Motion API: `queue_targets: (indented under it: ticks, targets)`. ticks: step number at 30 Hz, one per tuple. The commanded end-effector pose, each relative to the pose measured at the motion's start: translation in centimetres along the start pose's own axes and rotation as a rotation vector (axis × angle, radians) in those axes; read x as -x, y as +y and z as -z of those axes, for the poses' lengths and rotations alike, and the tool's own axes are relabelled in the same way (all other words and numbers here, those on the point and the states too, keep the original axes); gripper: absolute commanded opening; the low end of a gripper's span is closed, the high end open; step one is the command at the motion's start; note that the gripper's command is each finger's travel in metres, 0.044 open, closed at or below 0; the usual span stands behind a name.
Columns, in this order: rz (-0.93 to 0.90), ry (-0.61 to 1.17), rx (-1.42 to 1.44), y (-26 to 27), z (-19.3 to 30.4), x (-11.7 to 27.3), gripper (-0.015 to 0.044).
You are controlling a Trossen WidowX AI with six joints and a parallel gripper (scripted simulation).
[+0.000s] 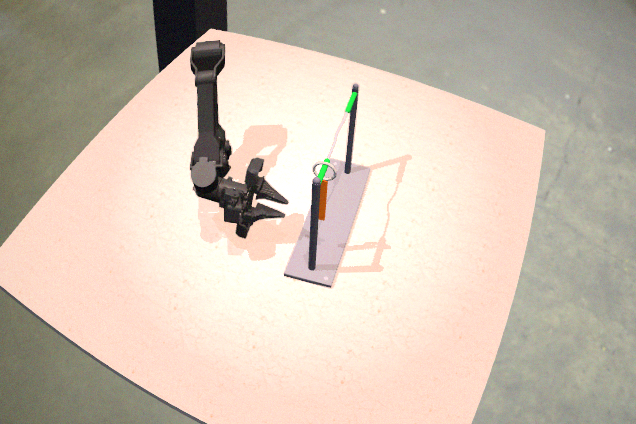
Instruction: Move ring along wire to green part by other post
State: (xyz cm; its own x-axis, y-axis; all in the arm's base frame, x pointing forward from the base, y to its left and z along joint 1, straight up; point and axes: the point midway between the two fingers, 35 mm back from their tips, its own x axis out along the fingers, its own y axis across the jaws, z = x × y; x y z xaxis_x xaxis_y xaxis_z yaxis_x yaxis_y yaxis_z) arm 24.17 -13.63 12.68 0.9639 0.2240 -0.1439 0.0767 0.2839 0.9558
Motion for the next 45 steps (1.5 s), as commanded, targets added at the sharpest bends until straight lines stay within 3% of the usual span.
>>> queue_targets:
  ticks: [1, 15, 25, 36, 45]
  targets:
    - [-0.001, -0.042, 0.432, -2.0, 0.1, 0.0, 0.0160]
    - [0.039, -0.144, 1.432, -3.5, 1.4, 0.7, 0.0160]
    - [0.039, -0.146, 1.443, -3.5, 1.4, 0.6, 0.0160]
    - [-0.023, -0.189, 1.318, 1.7, -0.5, -3.4, 0.0160]
    - [-0.025, -0.191, 1.315, 1.9, -0.7, -4.0, 0.0160]
